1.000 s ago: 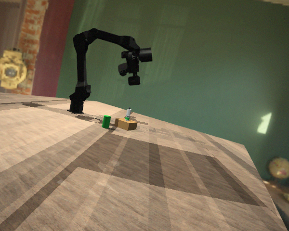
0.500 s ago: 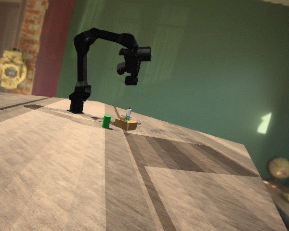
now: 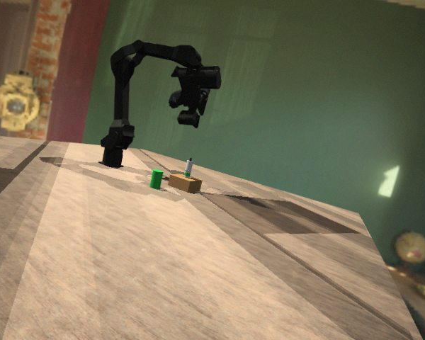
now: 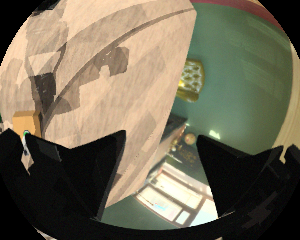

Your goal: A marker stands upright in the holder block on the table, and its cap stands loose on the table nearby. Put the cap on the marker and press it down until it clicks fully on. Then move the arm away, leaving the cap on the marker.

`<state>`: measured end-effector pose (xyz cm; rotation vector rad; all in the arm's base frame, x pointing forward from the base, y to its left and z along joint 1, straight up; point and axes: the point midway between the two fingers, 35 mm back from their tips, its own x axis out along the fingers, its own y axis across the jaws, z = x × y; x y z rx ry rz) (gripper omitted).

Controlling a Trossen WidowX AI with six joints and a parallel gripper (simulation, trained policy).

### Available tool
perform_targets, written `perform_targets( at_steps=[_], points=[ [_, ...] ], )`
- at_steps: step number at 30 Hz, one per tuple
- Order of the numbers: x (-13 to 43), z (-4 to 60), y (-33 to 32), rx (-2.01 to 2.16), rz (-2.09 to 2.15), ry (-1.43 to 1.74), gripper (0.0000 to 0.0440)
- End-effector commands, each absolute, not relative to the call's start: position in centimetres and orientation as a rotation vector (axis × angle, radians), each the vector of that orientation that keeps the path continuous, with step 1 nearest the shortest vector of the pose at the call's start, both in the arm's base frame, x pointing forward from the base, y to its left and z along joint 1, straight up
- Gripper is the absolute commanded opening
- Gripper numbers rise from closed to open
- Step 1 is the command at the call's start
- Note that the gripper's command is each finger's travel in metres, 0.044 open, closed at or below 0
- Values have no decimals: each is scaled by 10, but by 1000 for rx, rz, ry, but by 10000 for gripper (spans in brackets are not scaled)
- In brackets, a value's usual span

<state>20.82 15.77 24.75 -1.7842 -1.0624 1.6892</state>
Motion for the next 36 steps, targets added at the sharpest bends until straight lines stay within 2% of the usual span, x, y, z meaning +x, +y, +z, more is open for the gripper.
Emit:
perform_targets(
  at_steps=[1,36],
  points=[
    [213,246,150,-1799,1697,-1019,317],
    [248,219,60,-1847,1790,-484,316]
  ],
)
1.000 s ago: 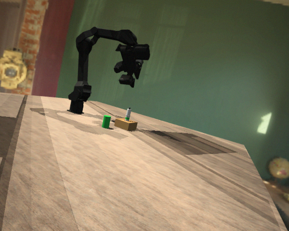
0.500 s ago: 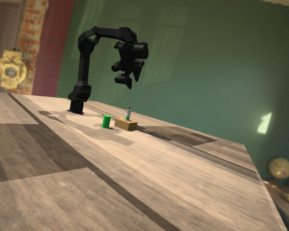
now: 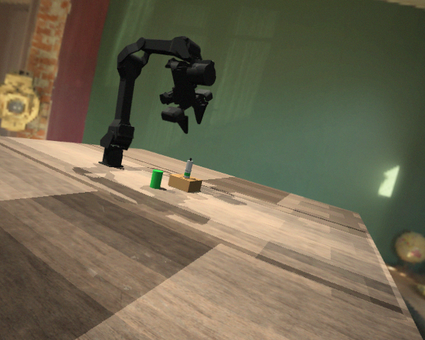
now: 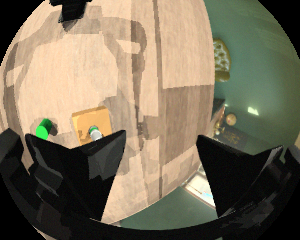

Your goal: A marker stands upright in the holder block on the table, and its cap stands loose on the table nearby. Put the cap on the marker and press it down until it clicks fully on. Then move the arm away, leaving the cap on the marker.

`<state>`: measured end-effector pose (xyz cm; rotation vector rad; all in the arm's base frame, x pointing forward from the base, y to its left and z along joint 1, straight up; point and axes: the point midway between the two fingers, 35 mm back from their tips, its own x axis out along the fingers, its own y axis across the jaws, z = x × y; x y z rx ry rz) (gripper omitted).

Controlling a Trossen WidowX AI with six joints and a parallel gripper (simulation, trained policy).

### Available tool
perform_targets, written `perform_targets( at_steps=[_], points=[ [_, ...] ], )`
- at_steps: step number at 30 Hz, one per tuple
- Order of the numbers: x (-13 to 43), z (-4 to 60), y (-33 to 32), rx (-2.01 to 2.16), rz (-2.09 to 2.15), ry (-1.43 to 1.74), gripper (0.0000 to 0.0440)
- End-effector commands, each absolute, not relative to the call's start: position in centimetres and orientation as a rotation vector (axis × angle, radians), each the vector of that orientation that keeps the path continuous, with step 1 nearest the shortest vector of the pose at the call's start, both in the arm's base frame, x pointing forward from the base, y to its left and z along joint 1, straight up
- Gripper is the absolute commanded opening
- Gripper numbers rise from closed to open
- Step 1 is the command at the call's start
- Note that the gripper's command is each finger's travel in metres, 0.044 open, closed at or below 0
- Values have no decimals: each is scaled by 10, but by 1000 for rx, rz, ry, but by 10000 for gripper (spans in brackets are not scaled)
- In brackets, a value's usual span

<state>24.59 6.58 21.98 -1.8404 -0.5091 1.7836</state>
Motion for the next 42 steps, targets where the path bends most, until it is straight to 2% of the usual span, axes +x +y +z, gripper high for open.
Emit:
perform_targets(
  at_steps=[1,42],
  points=[
    [249,218,57,-1848,1793,-470,316],
    [269,167,-50,-1807,1959,45,313]
  ],
)
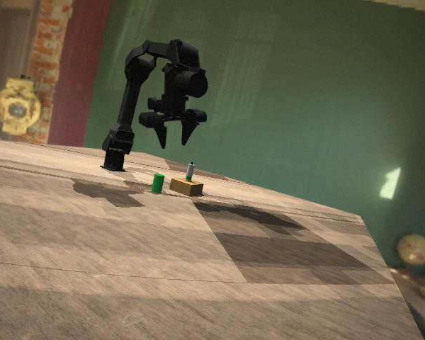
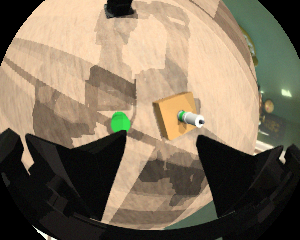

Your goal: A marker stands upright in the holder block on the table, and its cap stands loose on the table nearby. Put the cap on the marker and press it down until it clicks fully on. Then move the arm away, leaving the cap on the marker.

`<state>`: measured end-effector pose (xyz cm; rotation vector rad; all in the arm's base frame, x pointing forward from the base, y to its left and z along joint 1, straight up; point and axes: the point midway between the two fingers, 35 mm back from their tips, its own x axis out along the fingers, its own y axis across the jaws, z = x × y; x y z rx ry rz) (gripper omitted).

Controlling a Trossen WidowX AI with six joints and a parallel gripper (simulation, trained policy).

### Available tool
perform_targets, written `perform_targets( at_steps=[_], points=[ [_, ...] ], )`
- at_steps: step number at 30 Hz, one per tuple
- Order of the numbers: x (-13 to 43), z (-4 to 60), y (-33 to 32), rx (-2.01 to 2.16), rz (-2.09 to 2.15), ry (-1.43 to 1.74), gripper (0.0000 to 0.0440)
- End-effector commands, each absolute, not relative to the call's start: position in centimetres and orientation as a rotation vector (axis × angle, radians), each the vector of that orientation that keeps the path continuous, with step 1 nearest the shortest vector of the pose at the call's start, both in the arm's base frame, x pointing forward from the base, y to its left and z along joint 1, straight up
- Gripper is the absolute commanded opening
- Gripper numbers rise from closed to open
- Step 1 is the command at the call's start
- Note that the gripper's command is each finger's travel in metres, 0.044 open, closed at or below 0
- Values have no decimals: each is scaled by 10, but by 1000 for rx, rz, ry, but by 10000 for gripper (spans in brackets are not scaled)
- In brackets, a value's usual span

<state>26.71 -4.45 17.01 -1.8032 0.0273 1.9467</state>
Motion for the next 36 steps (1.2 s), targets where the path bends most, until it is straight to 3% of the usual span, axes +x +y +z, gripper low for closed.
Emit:
perform_targets(
  at_steps=[1,36],
  points=[
    [269,165,-52,-1805,1964,55,313],
    [266,83,-73,-1766,2224,210,281]
  ],
)
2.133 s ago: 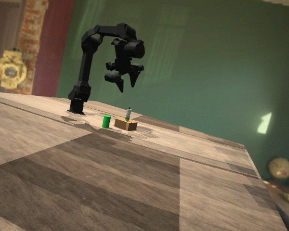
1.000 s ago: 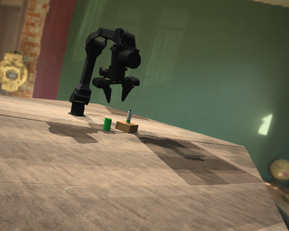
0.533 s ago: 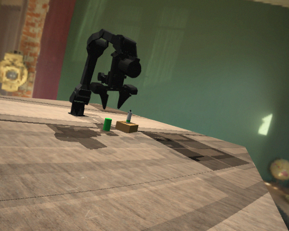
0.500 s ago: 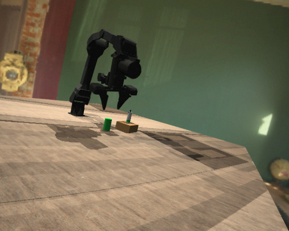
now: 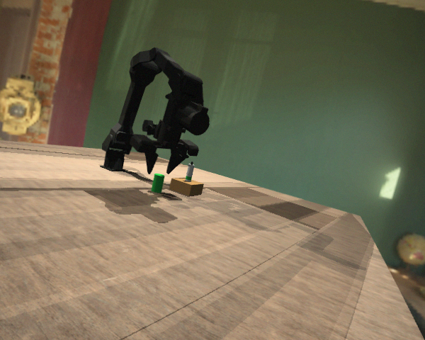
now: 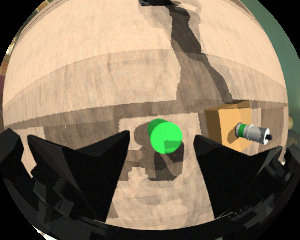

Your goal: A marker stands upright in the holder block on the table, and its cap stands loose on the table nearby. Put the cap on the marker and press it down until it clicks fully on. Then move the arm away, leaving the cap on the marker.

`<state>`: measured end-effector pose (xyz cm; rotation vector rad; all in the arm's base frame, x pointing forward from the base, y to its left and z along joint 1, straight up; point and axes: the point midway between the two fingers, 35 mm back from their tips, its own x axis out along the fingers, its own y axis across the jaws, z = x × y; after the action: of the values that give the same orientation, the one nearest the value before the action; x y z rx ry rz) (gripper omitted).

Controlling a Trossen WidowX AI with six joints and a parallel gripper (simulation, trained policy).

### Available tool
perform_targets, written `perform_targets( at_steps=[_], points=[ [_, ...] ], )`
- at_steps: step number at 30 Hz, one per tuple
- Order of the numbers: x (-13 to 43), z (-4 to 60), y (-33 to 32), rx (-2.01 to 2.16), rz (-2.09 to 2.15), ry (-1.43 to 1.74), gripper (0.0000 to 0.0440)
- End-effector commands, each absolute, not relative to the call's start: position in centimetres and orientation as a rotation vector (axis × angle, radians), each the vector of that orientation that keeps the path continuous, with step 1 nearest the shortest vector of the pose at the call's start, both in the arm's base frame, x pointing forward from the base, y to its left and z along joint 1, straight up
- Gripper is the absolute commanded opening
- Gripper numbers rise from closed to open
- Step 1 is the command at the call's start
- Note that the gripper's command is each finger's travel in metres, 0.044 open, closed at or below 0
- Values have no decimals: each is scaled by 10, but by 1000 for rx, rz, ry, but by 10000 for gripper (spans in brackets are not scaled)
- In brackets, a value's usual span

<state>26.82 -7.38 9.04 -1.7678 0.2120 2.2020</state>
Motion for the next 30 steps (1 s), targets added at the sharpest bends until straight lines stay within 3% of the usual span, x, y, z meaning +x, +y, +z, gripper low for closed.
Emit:
perform_targets(
  at_steps=[1,14,16,21,30],
  points=[
    [266,81,-73,-1767,2230,211,279],
    [262,58,-69,-1811,2278,226,242],
    [262,58,-69,-1828,2277,231,211],
    [263,64,-68,-1870,2266,238,81],
    [275,91,-68,-1988,2212,251,38]
  ],
)
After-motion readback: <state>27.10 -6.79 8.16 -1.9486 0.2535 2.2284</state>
